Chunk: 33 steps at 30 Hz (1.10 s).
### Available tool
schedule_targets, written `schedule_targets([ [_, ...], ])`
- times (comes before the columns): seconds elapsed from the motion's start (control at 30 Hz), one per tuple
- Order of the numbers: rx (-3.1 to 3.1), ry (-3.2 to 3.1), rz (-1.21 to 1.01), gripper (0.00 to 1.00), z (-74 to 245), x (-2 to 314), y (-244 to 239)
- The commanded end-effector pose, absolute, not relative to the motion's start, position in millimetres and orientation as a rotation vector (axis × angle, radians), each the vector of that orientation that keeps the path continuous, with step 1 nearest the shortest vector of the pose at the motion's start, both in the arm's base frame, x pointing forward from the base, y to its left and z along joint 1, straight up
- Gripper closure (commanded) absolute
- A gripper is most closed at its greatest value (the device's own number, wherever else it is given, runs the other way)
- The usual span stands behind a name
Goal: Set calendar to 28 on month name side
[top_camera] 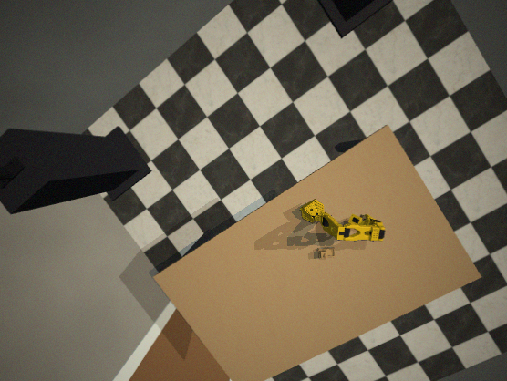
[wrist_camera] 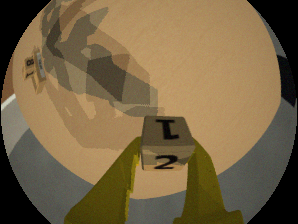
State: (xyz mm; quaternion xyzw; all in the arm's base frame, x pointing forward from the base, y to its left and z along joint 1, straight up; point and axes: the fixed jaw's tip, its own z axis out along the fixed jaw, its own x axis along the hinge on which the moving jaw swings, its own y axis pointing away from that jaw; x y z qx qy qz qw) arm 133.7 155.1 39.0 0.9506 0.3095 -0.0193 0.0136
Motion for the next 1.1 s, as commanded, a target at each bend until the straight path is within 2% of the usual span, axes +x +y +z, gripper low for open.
schedule_targets([
  [0.0,3.003,0.976,0.039,1.0,63.6,139.7,160.2],
  [1.07,3.004,0.973,0.039,1.0,69.8,139.3,159.0],
])
